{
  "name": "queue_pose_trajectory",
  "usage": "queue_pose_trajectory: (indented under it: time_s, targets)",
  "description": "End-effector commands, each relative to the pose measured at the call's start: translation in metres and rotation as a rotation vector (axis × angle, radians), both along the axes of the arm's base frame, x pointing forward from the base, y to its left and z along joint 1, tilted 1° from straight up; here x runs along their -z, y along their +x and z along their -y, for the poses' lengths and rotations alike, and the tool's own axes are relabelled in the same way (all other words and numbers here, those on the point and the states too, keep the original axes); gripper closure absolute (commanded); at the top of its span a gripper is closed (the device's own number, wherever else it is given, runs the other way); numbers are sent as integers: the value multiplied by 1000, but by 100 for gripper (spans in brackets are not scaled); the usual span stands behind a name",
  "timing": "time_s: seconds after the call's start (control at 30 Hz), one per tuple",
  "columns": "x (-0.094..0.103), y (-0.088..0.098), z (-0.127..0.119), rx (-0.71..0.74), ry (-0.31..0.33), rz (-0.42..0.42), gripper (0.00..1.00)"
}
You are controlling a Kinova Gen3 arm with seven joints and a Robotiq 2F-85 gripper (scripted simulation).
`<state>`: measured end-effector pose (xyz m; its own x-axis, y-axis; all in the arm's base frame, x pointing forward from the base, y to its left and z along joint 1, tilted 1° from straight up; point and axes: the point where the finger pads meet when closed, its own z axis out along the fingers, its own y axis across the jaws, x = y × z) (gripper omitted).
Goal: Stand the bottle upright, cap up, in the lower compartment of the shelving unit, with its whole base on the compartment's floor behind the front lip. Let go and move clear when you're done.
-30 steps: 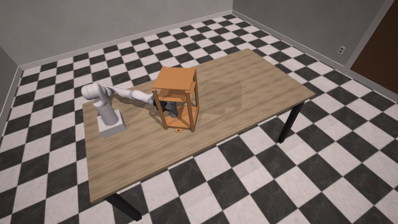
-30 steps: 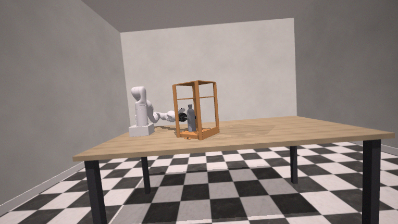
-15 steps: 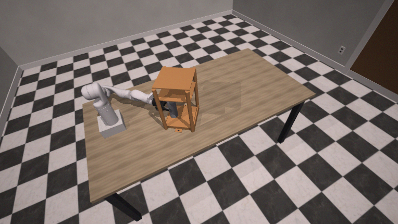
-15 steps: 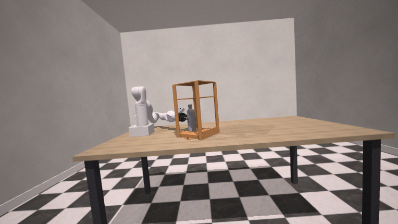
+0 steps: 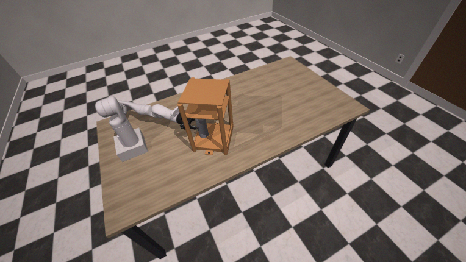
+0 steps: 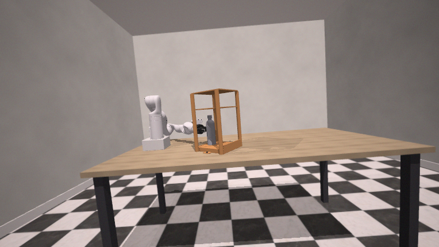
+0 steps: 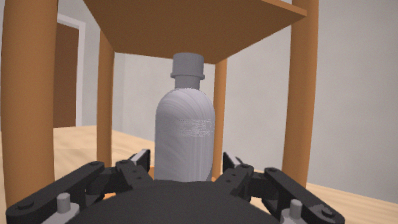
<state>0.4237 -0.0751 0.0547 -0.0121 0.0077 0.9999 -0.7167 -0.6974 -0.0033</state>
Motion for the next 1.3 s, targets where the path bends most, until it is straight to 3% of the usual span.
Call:
queue_pose_trajectory:
  time_s: [0.0, 1.27]
  targets:
    - [-1, 0, -4, -8, -2, 2, 18]
    - [0, -21, -25, -8, -2, 2, 18]
